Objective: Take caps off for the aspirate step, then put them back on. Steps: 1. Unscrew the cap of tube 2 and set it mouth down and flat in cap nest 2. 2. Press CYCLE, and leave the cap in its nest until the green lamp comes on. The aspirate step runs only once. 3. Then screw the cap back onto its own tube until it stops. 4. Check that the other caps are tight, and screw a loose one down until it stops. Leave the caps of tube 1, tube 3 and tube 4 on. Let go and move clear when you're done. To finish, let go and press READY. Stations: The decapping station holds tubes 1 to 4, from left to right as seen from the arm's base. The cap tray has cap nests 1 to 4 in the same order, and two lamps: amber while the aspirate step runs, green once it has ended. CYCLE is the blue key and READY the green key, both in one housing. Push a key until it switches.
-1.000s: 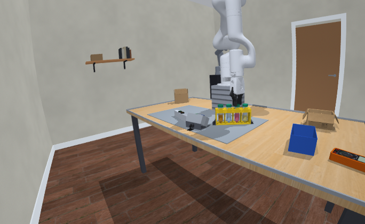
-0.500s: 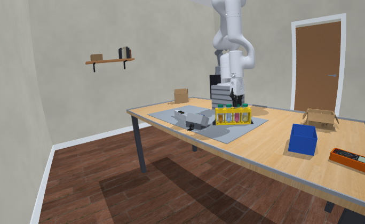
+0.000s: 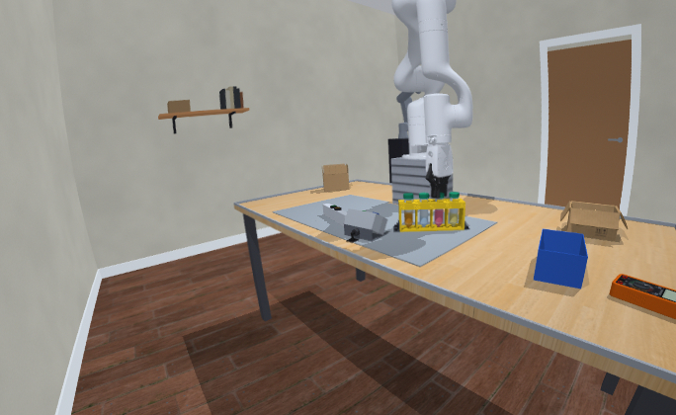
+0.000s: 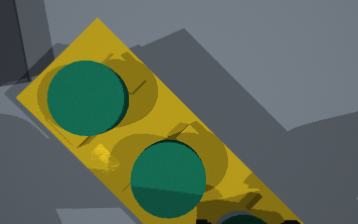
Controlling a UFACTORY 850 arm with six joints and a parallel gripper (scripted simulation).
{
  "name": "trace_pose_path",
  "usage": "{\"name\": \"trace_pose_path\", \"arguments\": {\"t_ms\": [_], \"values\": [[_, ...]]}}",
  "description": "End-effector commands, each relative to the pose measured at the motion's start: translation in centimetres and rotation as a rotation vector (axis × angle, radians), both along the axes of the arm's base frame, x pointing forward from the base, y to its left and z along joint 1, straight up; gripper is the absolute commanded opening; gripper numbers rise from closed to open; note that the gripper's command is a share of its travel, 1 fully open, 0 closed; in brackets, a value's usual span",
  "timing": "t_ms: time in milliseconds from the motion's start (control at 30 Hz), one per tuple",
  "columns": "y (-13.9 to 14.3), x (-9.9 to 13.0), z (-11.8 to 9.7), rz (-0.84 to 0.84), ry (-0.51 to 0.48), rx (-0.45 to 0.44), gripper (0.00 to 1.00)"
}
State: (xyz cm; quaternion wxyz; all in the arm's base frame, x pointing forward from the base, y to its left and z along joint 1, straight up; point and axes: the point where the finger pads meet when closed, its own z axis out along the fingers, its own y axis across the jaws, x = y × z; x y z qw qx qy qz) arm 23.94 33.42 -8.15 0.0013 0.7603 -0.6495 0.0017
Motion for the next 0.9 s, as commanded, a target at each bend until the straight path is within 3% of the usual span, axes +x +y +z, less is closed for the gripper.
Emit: {"name": "trace_pose_path", "arguments": {"t_ms": [0, 867], "values": [[0.06, 0.03, 0.02, 0.05, 0.0, 0.001, 0.0], [0.07, 0.03, 0.09, 1.2, 0.004, 0.0, 0.0]]}}
